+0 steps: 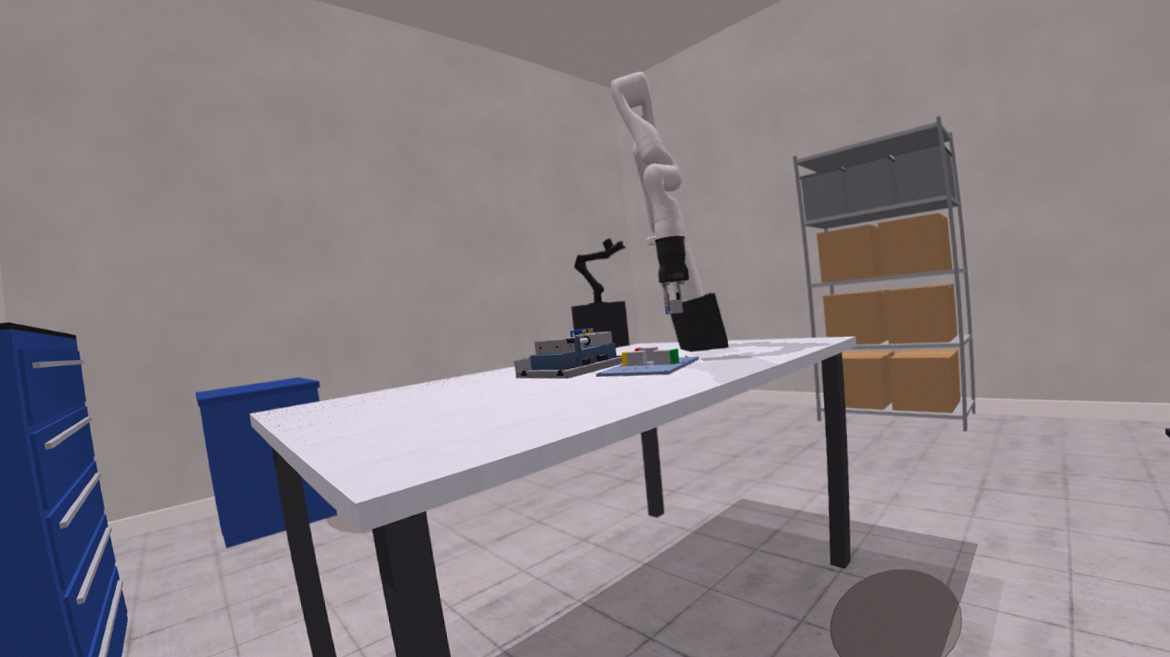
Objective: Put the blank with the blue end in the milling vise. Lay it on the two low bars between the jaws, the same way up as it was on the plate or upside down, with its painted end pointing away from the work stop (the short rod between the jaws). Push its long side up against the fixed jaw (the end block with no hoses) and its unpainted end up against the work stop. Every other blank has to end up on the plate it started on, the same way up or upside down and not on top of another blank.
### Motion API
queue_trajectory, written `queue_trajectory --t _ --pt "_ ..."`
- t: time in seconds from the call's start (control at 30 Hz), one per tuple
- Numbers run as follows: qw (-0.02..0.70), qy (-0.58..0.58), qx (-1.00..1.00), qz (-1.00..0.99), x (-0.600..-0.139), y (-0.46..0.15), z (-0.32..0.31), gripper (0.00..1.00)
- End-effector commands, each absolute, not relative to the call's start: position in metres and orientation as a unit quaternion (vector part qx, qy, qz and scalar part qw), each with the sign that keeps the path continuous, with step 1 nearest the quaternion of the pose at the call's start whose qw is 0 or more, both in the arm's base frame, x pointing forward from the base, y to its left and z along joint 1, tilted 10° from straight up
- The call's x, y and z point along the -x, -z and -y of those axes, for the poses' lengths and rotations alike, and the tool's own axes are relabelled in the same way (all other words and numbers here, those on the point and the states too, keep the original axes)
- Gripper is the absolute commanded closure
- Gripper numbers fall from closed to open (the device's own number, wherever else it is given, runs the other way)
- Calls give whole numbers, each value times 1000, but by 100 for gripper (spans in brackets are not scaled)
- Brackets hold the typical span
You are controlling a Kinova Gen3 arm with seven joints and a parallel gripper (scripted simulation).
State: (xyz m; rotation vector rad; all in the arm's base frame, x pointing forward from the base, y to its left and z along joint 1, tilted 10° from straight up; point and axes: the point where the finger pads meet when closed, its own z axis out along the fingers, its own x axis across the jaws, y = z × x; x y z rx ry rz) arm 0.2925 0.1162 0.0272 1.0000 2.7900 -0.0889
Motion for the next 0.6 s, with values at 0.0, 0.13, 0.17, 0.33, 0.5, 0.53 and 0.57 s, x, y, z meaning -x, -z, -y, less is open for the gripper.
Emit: queue_trajectory --t 0.0,0.13,0.17,0.33,0.5,0.53,0.57 --pt "86 33 -310 -946 -291 -27 -114 100" --pt "84 36 -281 -955 -290 -26 -113 100" --pt "84 36 -274 -957 -290 -26 -112 100" --pt "83 39 -245 -965 -289 -26 -111 100" --pt "84 41 -225 -970 -290 -27 -112 100" --pt "83 42 -218 -972 -290 -26 -112 100" --pt "83 43 -210 -973 -290 -26 -112 100"
